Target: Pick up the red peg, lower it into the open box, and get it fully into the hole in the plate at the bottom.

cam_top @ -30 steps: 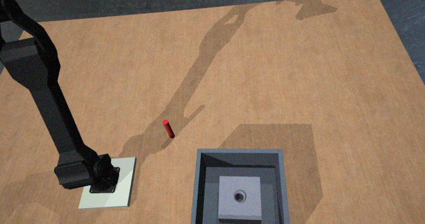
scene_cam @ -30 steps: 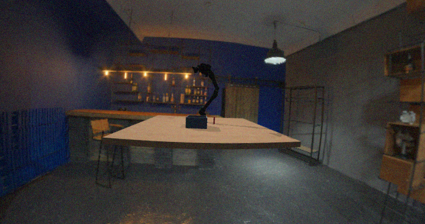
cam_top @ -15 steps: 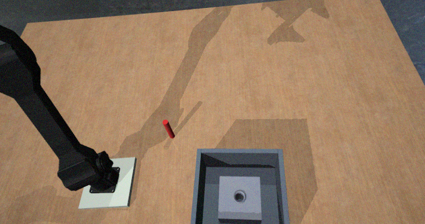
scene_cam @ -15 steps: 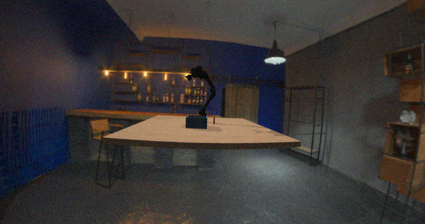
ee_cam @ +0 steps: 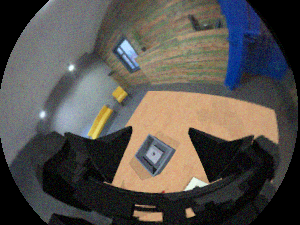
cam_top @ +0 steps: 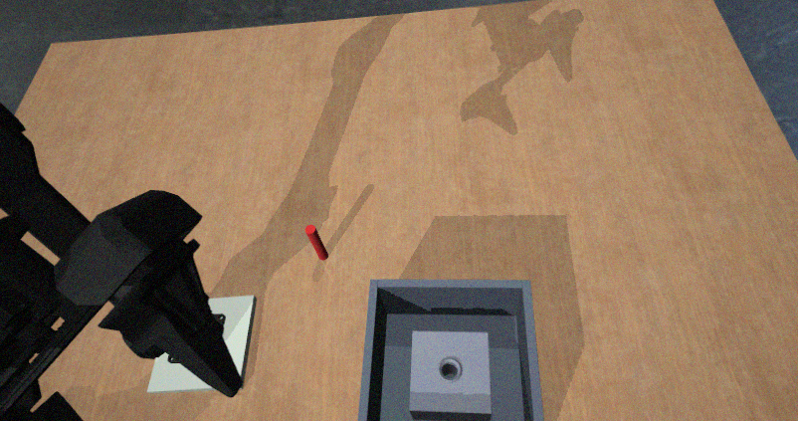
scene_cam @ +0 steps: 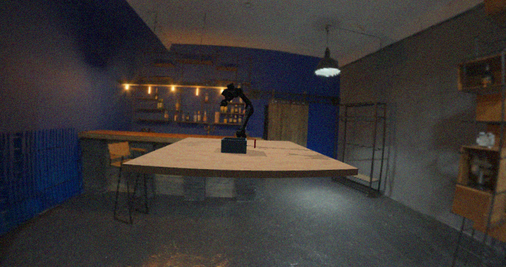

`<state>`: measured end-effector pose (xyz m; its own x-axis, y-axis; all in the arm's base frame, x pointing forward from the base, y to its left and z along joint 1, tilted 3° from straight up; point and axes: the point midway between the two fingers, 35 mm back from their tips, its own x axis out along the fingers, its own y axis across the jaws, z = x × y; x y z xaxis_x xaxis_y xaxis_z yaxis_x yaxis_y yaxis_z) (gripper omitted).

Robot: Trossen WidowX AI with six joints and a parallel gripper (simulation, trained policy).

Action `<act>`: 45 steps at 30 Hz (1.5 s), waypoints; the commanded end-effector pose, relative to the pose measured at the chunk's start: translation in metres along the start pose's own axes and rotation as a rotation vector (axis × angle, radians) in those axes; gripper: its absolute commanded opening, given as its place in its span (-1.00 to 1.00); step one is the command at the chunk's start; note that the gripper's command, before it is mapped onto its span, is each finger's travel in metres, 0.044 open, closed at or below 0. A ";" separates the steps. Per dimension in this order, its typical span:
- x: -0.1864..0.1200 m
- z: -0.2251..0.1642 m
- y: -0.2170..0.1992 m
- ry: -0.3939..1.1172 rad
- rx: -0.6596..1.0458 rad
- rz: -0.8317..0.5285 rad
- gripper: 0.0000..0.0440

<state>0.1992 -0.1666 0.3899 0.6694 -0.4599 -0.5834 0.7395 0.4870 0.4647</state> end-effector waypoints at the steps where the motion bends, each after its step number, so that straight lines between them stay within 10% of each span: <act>1: 0.020 -0.027 0.000 0.109 0.009 -0.039 1.00; 22: 0.051 -0.203 0.014 0.603 -0.147 -0.269 1.00; 45: 0.023 -0.354 -0.006 0.776 -0.323 -0.469 1.00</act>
<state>0.1912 0.0744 0.1497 0.0156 -0.0937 -0.9955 0.7913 0.6098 -0.0450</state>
